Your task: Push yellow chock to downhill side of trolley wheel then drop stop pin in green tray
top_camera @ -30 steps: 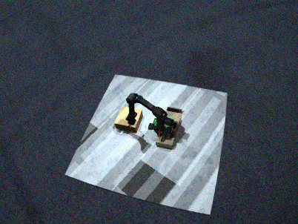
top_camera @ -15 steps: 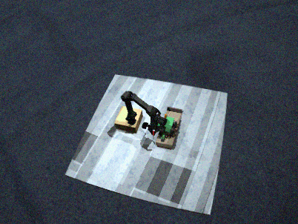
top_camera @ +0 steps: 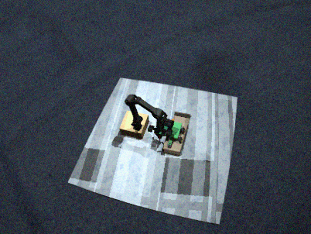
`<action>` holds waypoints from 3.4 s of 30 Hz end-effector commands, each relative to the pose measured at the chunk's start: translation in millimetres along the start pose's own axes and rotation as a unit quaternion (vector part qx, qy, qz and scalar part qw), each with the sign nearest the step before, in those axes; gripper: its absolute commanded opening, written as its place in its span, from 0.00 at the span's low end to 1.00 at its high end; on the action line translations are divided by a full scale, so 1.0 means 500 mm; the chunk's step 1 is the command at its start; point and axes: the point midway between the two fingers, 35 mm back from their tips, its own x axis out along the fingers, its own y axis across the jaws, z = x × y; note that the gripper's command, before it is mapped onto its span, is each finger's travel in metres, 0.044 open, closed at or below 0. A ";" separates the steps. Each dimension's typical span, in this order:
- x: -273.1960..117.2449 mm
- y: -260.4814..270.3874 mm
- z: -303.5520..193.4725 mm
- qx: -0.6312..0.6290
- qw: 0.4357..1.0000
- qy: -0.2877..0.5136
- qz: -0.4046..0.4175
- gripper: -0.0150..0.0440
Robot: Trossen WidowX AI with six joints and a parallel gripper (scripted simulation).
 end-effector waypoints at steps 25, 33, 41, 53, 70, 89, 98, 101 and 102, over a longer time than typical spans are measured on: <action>-0.026 -0.003 0.221 0.002 1.000 -0.003 0.002 0.25; -0.032 0.000 0.282 0.002 1.000 -0.004 0.002 0.25; -0.038 0.004 0.343 0.002 1.000 -0.005 0.002 0.25; -0.045 0.006 0.390 -0.008 1.000 -0.008 0.002 0.25; -0.043 0.009 0.383 -0.254 0.966 -0.051 -0.021 0.25; -0.042 0.008 0.376 -0.513 0.852 -0.090 -0.057 0.25; -0.041 0.007 0.372 -0.621 0.773 -0.102 -0.082 0.25; -0.042 0.007 0.371 -0.654 0.743 -0.104 -0.092 0.25; -0.042 0.006 0.371 -0.665 0.733 -0.105 -0.095 0.25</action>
